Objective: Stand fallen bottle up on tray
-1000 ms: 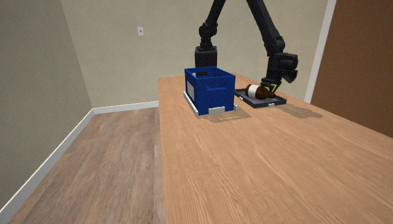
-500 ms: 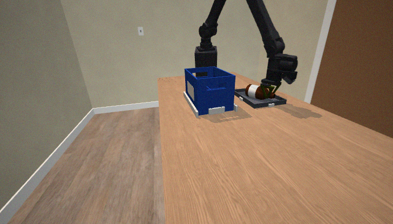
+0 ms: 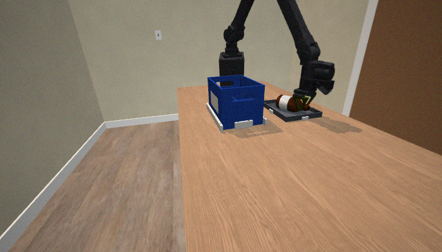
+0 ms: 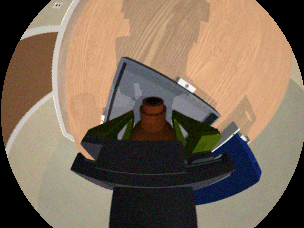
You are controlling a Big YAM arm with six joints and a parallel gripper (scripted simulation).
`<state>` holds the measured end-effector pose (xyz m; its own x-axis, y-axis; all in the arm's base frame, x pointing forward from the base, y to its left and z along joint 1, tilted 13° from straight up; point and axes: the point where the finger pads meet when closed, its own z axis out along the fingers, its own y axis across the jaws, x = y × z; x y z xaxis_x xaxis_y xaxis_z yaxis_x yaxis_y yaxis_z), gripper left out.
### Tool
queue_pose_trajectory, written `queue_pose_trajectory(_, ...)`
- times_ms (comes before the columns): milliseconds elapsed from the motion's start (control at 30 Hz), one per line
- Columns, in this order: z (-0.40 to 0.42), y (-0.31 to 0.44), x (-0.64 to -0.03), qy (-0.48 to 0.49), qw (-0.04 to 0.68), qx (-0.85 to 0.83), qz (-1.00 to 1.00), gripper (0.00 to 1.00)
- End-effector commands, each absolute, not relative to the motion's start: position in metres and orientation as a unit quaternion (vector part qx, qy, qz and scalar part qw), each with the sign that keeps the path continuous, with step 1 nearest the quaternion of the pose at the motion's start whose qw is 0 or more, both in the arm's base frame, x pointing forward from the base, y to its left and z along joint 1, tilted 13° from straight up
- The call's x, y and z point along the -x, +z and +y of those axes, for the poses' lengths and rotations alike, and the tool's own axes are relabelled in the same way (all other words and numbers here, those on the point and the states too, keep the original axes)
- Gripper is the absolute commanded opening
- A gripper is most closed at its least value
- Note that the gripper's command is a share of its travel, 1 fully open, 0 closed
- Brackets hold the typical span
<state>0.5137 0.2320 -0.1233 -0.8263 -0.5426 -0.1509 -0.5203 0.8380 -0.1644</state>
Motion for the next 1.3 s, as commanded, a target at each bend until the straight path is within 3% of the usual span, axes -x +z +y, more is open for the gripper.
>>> queue_pose_trajectory(0, 0.2356, -0.1173, -0.53, -0.053, 0.114, 0.277, 0.953, 0.61)
queue_pose_trajectory(733, 0.2356, -0.1173, -0.53, -0.053, 0.114, 0.277, 0.953, 0.61)
queue_pose_trajectory(767, 0.2356, -0.1173, -0.53, -0.053, 0.114, 0.277, 0.953, 0.0)
queue_pose_trajectory(1267, 0.2338, -0.1189, -0.527, -0.055, 0.111, 0.275, 0.954, 0.0)
